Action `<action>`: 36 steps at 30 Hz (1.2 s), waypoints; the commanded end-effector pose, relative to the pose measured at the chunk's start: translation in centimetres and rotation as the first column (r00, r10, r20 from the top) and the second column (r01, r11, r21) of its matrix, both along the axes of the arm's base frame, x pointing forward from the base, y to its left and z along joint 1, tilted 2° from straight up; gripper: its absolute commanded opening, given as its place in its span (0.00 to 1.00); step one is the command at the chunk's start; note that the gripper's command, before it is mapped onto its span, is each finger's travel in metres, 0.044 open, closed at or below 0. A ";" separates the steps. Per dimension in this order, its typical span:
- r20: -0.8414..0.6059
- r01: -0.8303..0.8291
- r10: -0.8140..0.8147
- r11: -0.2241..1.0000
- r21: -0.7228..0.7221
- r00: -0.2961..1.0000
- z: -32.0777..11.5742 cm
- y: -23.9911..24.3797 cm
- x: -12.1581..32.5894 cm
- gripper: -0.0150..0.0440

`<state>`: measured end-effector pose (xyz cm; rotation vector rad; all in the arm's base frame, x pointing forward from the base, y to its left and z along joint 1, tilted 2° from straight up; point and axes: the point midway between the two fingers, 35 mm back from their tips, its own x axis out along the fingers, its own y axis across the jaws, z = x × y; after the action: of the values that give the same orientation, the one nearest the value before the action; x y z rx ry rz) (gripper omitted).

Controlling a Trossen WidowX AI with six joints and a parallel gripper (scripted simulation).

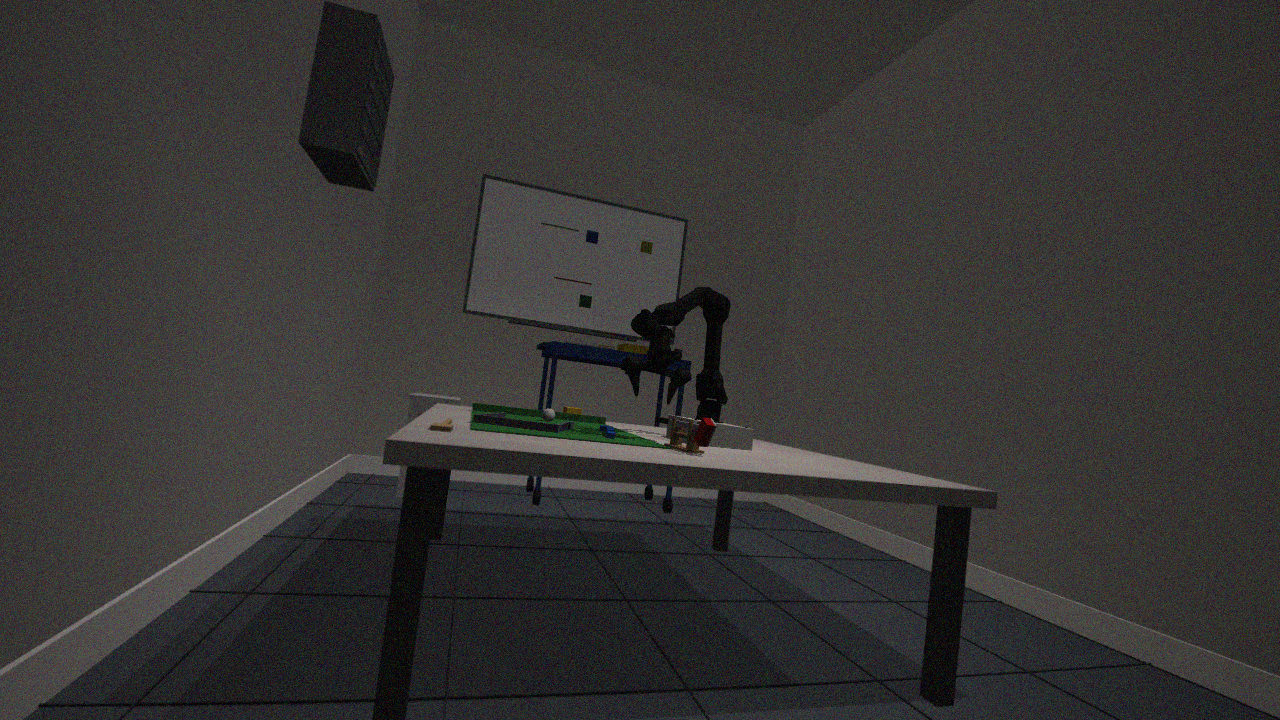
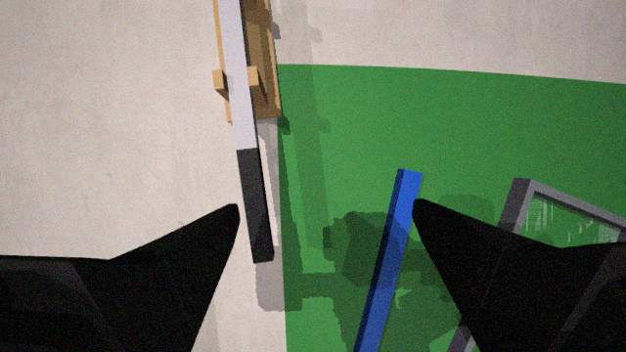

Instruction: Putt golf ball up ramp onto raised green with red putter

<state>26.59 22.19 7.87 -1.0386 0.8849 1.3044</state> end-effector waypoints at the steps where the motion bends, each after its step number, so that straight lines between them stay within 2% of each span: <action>1: -0.112 -0.091 0.087 0.995 -0.035 0.990 -1.4 -0.5 -3.6 1.00; 8: -0.113 -0.093 0.088 0.995 -0.036 0.990 -1.6 -0.6 -3.7 1.00; 23: -0.114 -0.093 0.088 0.995 -0.036 0.990 -6.0 -0.6 -3.9 1.00; 36: -0.114 -0.093 0.088 0.995 -0.036 0.990 -7.1 -0.6 -3.9 1.00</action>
<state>22.85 21.62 1.45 -1.0573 0.9554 1.4310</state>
